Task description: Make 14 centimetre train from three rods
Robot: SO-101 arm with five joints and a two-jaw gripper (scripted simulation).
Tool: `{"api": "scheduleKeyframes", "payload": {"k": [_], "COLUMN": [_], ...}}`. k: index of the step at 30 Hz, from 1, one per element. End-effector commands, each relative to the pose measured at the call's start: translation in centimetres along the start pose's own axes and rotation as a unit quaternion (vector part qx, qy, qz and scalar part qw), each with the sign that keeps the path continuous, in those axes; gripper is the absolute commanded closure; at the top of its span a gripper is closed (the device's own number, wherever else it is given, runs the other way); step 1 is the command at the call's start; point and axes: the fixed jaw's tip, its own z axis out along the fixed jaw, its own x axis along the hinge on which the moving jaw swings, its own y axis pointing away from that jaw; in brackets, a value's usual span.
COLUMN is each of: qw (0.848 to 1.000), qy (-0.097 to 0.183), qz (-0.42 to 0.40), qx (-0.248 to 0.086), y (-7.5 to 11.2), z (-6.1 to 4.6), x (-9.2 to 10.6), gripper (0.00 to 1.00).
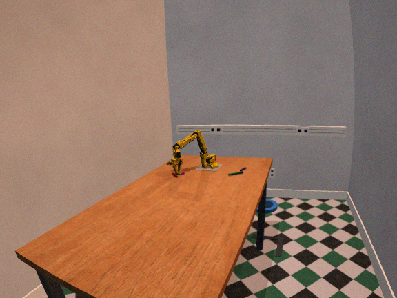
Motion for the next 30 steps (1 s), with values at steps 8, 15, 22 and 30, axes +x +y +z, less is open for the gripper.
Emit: {"api": "scheduleKeyframes", "payload": {"k": [8,15,22,30], "qw": [1.000,1.000,1.000,1.000], "qy": [0.006,0.006,0.006,0.006], "qz": [0.009,0.009,0.009,0.008], "qx": [0.013,0.013,0.013,0.013], "y": [-0.49,-0.49,-0.49,-0.47], "z": [0.63,0.63,0.60,-0.33], "x": [-0.03,-0.03,-0.03,0.01], "gripper": [1.00,1.00,1.00,1.00]}}
